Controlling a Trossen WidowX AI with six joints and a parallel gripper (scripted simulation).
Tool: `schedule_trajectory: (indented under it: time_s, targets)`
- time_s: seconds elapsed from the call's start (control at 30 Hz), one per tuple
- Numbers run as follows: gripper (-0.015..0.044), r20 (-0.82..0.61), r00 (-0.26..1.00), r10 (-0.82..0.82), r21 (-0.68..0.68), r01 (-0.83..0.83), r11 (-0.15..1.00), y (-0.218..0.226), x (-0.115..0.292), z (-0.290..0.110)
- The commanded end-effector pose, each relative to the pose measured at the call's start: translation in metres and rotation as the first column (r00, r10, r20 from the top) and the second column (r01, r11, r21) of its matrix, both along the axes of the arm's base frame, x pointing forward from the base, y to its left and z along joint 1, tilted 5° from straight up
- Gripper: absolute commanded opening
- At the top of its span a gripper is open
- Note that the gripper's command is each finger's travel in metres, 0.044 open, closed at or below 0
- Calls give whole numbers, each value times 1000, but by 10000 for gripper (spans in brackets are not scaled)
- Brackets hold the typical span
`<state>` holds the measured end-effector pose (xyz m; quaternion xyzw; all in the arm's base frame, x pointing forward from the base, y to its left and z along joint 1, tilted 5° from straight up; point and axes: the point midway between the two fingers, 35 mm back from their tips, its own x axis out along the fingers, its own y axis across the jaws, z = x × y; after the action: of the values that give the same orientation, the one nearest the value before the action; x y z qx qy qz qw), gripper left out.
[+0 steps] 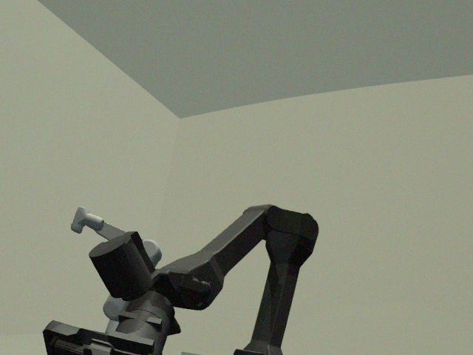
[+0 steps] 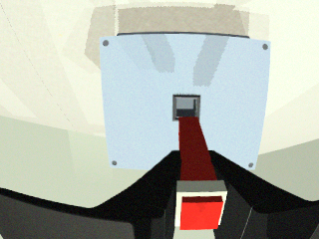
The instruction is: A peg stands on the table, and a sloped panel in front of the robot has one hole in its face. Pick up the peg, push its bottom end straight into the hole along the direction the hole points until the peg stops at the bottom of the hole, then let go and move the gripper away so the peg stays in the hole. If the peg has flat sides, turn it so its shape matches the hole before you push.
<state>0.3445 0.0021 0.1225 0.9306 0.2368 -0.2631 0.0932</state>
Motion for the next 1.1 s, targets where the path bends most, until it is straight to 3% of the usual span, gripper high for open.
schedule_trajectory:
  time_s: [0.0, 1.07]
  targets:
    - [0, -9, 1000, -5, 2, 5, 1000, 2, 4, -5]
    - [0, -2, 1000, 1, 2, -1, 1000, 5, 10, -11]
